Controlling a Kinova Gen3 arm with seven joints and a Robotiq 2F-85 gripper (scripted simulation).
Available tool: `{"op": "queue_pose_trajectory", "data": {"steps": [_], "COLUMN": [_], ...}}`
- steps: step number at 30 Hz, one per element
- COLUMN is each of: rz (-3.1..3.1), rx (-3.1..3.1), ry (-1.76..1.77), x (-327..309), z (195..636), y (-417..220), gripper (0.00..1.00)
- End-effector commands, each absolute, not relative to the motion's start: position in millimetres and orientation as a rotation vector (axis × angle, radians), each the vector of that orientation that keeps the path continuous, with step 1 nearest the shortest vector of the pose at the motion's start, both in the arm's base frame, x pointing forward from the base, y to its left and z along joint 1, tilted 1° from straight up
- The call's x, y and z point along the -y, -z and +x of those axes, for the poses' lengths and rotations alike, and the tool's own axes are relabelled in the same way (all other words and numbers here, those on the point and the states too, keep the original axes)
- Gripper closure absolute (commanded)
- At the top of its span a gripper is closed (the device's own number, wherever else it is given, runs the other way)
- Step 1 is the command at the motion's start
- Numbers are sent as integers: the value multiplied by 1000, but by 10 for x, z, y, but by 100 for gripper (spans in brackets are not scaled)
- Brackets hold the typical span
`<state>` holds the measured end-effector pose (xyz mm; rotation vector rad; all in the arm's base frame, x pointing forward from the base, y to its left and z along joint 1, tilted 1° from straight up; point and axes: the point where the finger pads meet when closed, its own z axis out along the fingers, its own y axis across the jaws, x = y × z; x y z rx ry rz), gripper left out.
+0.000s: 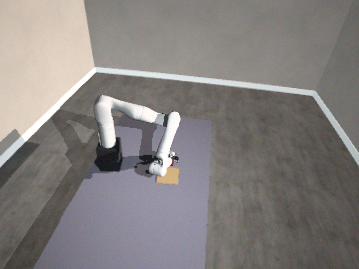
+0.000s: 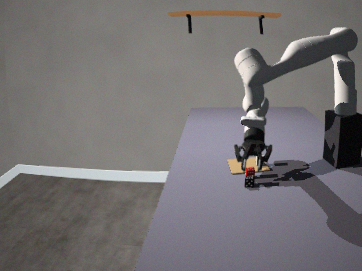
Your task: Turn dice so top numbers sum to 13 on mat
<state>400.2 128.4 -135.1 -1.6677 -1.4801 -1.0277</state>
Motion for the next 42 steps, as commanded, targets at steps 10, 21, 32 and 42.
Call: {"op": "queue_pose_trajectory", "data": {"steps": [10, 21, 32, 42], "rz": [-1668, -1668, -1698, -1788], "rx": [1483, 1483, 1508, 1586], "ry": [1034, 1034, 1003, 913], "x": [-1286, -1285, -1307, -1360], "z": [4016, 4013, 4016, 4019], "y": [932, 807, 798, 766], "gripper": [54, 54, 54, 54]}}
